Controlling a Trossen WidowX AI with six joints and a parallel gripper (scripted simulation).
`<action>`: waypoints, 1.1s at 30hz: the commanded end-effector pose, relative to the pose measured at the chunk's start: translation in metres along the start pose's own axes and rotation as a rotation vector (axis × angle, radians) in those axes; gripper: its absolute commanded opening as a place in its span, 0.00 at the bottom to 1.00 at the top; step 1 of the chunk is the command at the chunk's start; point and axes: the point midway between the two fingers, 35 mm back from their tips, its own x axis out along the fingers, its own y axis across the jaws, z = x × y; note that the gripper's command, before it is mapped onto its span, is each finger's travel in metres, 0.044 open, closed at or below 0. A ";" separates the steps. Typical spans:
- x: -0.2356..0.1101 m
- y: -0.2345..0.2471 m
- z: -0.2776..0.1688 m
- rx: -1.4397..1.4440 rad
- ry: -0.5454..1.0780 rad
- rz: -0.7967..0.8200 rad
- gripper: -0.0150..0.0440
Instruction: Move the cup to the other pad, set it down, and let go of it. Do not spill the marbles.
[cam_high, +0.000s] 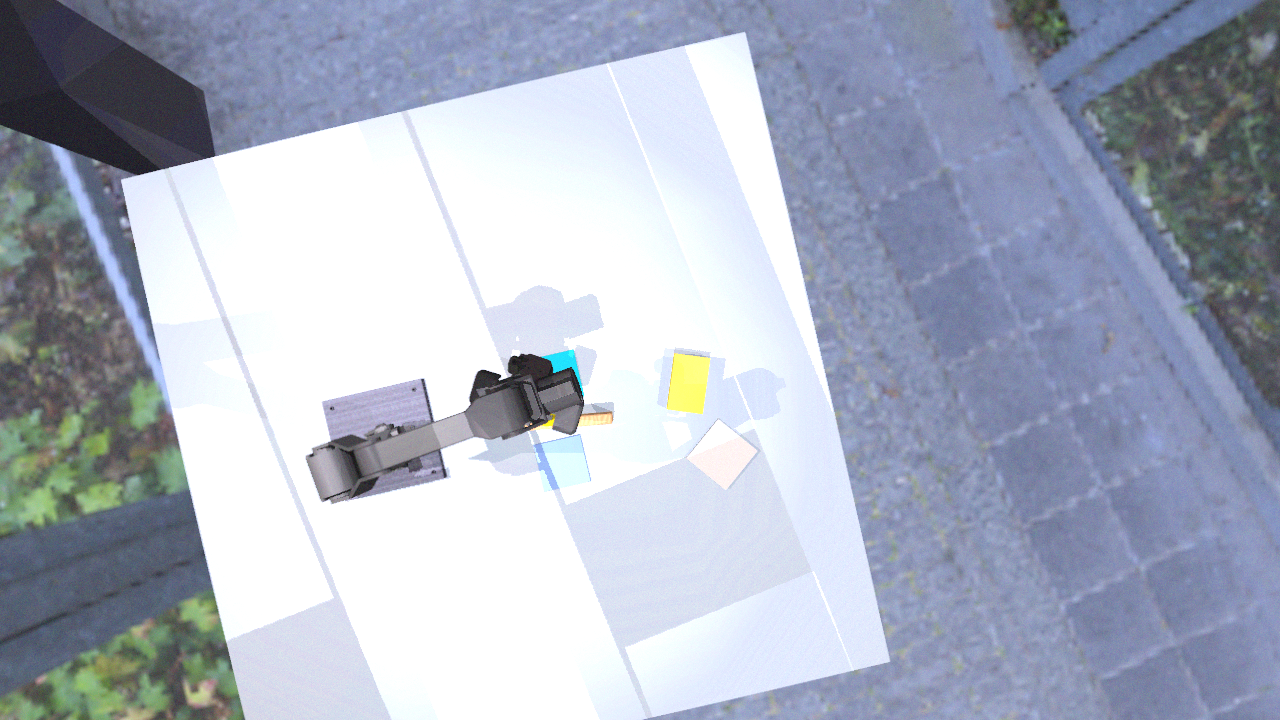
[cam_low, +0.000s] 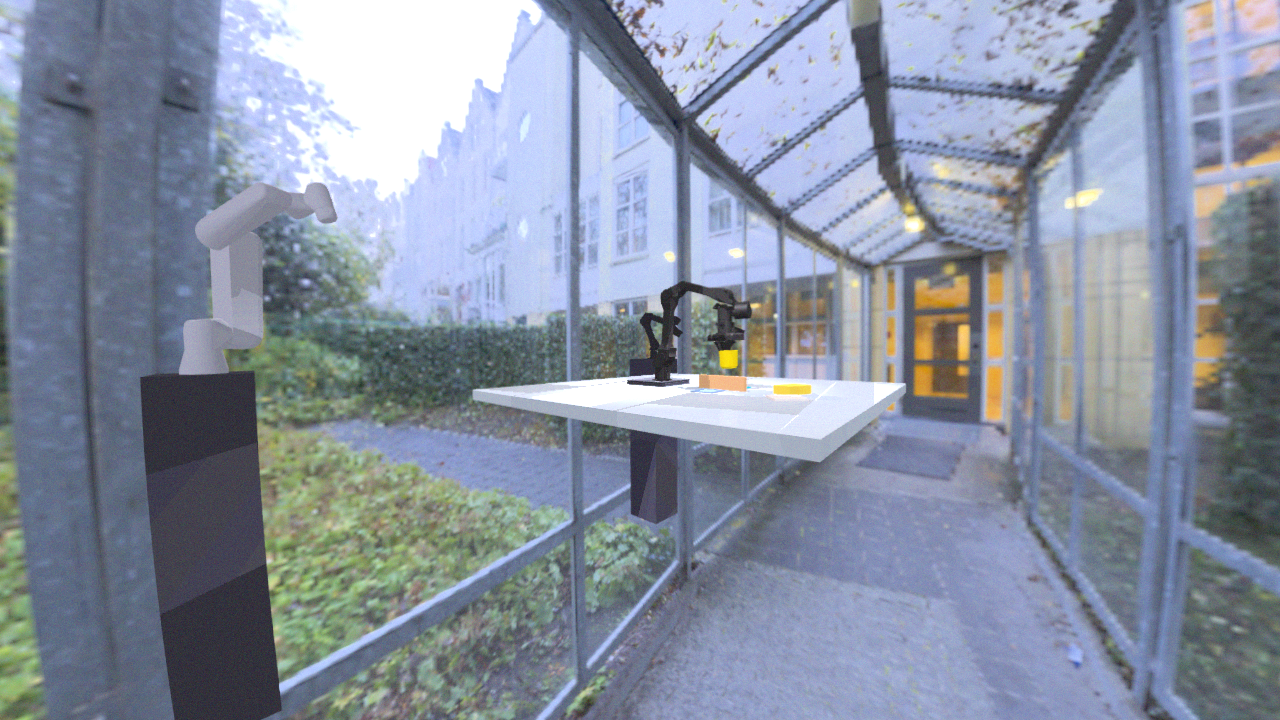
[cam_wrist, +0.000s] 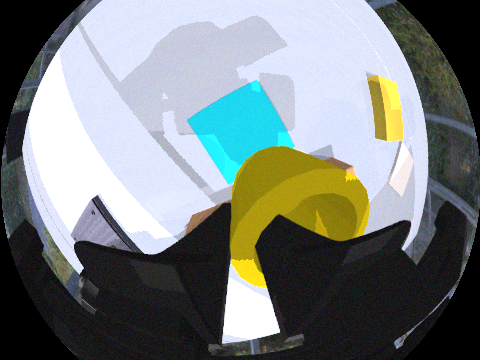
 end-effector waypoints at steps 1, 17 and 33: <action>0.000 0.004 0.008 0.002 0.001 0.003 0.25; -0.001 0.019 0.038 0.002 -0.001 0.004 0.25; 0.016 0.018 0.039 0.002 -0.001 0.004 0.25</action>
